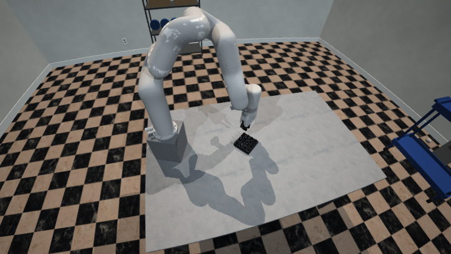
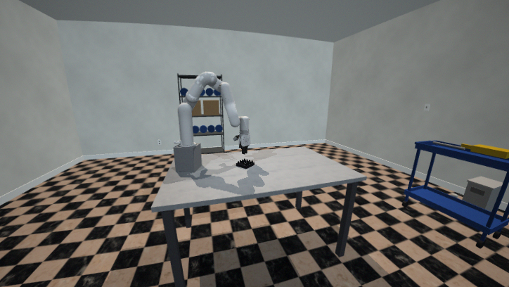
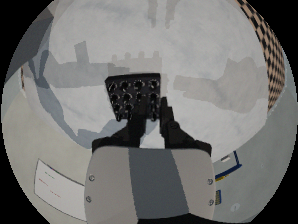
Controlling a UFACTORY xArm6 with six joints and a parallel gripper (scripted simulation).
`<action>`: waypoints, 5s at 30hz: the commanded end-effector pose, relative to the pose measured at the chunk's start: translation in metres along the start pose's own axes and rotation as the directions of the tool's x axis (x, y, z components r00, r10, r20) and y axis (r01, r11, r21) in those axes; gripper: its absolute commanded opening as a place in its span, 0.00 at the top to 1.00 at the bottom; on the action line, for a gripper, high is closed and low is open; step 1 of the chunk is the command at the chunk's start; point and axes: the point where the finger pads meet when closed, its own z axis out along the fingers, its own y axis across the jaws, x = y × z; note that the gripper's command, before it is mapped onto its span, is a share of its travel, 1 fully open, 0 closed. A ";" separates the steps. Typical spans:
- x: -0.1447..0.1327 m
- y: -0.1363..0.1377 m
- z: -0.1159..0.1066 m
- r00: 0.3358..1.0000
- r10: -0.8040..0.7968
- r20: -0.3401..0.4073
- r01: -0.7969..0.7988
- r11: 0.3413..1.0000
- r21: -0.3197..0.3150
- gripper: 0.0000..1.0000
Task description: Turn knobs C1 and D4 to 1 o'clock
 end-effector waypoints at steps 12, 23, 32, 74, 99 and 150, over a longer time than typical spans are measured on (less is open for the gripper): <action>-0.001 0.001 -0.003 0.988 0.152 0.025 -0.153 0.988 0.016 0.81; -0.001 0.001 -0.003 0.988 0.152 0.025 -0.153 0.988 0.016 0.81; -0.001 0.001 -0.003 0.988 0.152 0.025 -0.153 0.988 0.016 0.81; -0.001 0.001 0.018 0.985 0.171 0.027 -0.171 0.985 0.017 0.81; -0.001 0.001 0.040 0.985 0.171 0.027 -0.171 0.985 0.017 0.81; -0.001 0.001 0.042 0.985 0.171 0.027 -0.171 0.985 0.017 0.81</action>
